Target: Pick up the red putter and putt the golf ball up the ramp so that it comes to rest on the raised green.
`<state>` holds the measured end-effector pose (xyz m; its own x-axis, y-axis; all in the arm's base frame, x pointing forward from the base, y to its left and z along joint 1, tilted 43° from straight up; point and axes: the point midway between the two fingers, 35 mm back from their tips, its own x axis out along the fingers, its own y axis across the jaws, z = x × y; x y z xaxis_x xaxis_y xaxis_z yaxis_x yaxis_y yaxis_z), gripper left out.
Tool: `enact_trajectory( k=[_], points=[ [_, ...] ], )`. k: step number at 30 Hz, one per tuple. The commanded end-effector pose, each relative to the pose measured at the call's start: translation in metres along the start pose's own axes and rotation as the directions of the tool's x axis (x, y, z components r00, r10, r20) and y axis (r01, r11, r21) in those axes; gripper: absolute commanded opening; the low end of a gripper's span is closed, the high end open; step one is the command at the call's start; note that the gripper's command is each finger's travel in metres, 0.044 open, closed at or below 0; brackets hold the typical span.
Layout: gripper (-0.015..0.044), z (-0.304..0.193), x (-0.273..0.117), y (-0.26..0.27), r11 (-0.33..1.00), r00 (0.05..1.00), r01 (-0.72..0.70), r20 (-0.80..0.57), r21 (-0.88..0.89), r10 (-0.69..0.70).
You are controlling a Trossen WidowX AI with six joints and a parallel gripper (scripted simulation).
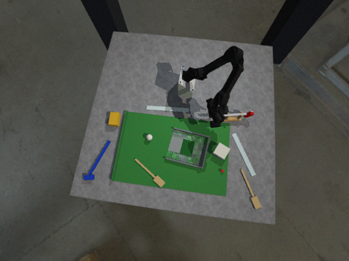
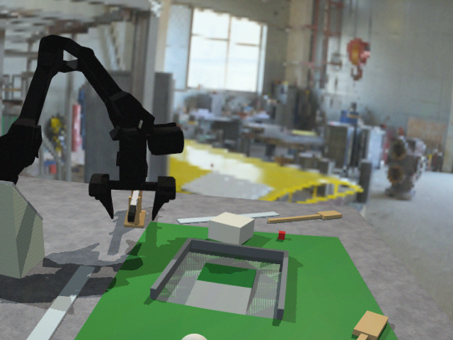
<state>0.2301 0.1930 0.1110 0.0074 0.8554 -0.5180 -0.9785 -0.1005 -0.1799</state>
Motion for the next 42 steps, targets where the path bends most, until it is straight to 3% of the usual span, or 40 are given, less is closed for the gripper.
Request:
enact_trajectory(
  k=[1, 11, 26, 33, 42],
  points=[
    [0.044, -0.004, 0.007, 0.001, 1.0, 1.0, -0.003, -0.006, 0.009, 0.004],
    [0.044, -0.006, 0.018, 0.002, 1.0, 1.0, -0.003, -0.004, 0.009, 0.003],
    [0.0046, -0.004, 0.015, 0.001, 1.0, 1.0, -0.003, 0.001, 0.002, 0.003],
    [0.0, -0.004, 0.015, 0.001, 1.0, 1.0, -0.003, 0.001, 0.002, 0.003],
    [0.0, -0.002, -0.01, -0.003, 1.0, 1.0, -0.007, -0.014, 0.0, 0.007]
  ],
)
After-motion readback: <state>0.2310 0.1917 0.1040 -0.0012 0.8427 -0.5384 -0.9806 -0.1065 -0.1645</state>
